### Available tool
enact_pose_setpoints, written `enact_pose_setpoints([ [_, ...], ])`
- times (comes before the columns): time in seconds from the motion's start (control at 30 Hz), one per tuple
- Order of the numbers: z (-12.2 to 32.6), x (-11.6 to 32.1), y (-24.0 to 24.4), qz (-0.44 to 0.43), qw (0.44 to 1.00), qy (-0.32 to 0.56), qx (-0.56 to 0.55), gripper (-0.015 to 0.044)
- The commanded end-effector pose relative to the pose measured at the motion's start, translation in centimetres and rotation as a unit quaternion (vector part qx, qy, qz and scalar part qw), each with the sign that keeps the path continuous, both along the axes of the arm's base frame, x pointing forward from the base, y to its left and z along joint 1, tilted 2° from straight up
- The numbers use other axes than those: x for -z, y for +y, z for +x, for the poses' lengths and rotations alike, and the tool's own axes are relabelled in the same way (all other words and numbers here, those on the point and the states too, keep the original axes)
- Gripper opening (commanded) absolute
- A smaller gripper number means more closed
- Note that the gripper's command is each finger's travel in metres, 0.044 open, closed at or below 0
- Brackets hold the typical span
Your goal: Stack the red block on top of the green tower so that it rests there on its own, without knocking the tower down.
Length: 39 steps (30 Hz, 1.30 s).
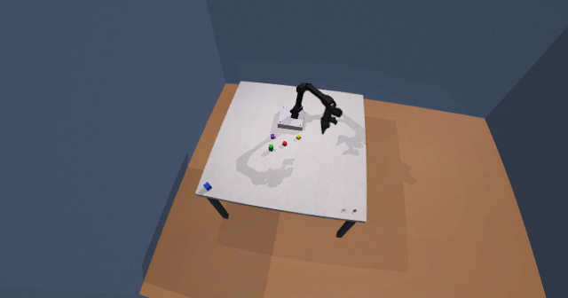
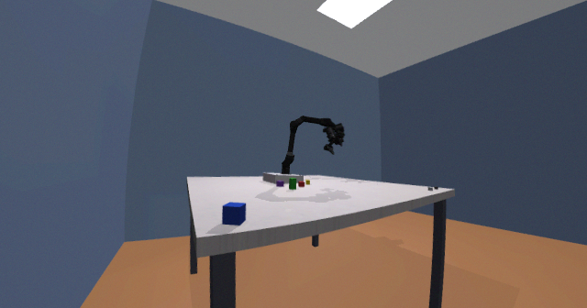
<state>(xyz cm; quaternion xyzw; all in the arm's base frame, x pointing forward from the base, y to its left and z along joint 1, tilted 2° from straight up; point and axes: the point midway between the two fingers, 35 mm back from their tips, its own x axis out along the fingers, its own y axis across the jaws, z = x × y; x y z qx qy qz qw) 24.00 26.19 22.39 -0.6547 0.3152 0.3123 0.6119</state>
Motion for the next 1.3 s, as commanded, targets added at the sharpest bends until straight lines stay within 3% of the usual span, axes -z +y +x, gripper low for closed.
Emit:
enact_pose_setpoints([
  [0.0, 1.8, 1.6, -2.4, 0.022, 0.997, 0.03, 0.069, 0.044],
  [0.63, 7.0, 8.0, -14.3, 0.123, 0.91, 0.129, 0.374, 0.044],
  [1.27, 6.4, 13.4, -25.8, 0.239, 0.699, 0.187, 0.647, 0.044],
])
